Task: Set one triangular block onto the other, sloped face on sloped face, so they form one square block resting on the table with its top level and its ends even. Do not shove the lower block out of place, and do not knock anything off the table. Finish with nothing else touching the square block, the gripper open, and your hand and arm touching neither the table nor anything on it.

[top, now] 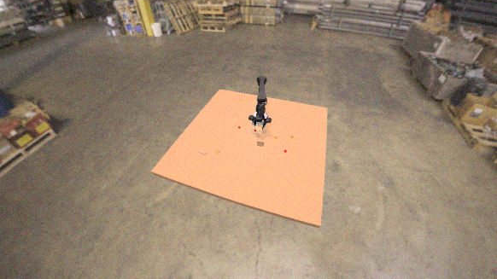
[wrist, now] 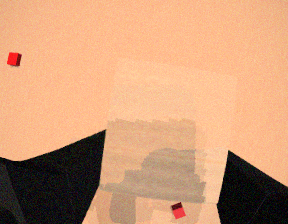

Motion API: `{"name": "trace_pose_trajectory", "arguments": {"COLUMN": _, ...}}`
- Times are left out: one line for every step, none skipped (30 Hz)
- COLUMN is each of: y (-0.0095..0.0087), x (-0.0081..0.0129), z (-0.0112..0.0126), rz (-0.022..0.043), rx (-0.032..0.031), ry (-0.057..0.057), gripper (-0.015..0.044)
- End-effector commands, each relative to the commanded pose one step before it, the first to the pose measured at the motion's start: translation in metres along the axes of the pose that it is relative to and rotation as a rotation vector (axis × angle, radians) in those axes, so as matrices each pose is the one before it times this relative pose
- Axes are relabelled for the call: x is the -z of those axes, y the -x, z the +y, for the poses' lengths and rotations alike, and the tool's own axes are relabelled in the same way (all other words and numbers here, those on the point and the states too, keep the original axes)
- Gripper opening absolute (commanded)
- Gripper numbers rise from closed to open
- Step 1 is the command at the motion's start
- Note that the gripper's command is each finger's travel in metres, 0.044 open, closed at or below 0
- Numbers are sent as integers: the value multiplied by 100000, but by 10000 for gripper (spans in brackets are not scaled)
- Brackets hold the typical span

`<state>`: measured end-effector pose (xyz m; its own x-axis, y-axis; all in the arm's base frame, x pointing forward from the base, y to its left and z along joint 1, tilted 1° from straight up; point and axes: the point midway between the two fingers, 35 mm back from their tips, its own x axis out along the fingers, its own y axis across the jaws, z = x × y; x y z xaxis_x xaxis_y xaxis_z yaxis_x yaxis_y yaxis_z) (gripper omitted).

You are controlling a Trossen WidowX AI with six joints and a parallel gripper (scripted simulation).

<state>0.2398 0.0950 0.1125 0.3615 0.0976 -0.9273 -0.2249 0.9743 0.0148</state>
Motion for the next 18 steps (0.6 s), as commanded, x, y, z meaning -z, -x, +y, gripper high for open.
{"name": "trace_pose_trajectory", "arguments": {"y": 810, "x": 940, "z": 905, "rz": -1436, "rx": 50, "ry": -570, "gripper": 0}}
{"name": "trace_pose_trajectory", "arguments": {"y": 166, "x": 274, "z": 256, "rz": -159, "rx": -61, "ry": 29, "gripper": 0}}
{"name": "trace_pose_trajectory", "arguments": {"y": 164, "x": 276, "z": 247, "rz": -168, "rx": -67, "ry": 28, "gripper": 0}}
{"name": "trace_pose_trajectory", "arguments": {"y": 162, "x": 277, "z": 238, "rz": -176, "rx": -73, "ry": 26, "gripper": 0}}
{"name": "trace_pose_trajectory", "arguments": {"y": 161, "x": 279, "z": 229, "rz": -184, "rx": -79, "ry": 25, "gripper": 0}}
{"name": "trace_pose_trajectory", "arguments": {"y": 159, "x": 280, "z": 219, "rz": -192, "rx": -85, "ry": 23, "gripper": 0}}
{"name": "trace_pose_trajectory", "arguments": {"y": 128, "x": 229, "z": 172, "rz": -162, "rx": -74, "ry": 18, "gripper": 0}}
{"name": "trace_pose_trajectory", "arguments": {"y": 76, "x": 138, "z": 101, "rz": -100, "rx": -47, "ry": 10, "gripper": 0}}
{"name": "trace_pose_trajectory", "arguments": {"y": 25, "x": 46, "z": 33, "rz": -34, "rx": -16, "ry": 3, "gripper": 0}}
{"name": "trace_pose_trajectory", "arguments": {"y": -75, "x": -13, "z": 7, "rz": -3, "rx": 0, "ry": 0, "gripper": 0}}
{"name": "trace_pose_trajectory", "arguments": {"y": -224, "x": -38, "z": 20, "rz": -8, "rx": -1, "ry": 0, "gripper": 0}}
{"name": "trace_pose_trajectory", "arguments": {"y": -373, "x": -59, "z": 31, "rz": -14, "rx": -2, "ry": -1, "gripper": 0}}
{"name": "trace_pose_trajectory", "arguments": {"y": -466, "x": -65, "z": 35, "rz": -16, "rx": -2, "ry": -1, "gripper": 0}}
{"name": "trace_pose_trajectory", "arguments": {"y": -466, "x": -56, "z": 30, "rz": -16, "rx": -2, "ry": 0, "gripper": 0}}
{"name": "trace_pose_trajectory", "arguments": {"y": -464, "x": -46, "z": 26, "rz": -15, "rx": -1, "ry": 0, "gripper": 0}}
{"name": "trace_pose_trajectory", "arguments": {"y": -462, "x": -36, "z": 21, "rz": -14, "rx": -1, "ry": 0, "gripper": 0}}
{"name": "trace_pose_trajectory", "arguments": {"y": -460, "x": -27, "z": 16, "rz": -14, "rx": 0, "ry": 0, "gripper": 0}}
{"name": "trace_pose_trajectory", "arguments": {"y": -458, "x": -17, "z": 12, "rz": -13, "rx": 0, "ry": 0, "gripper": 0}}
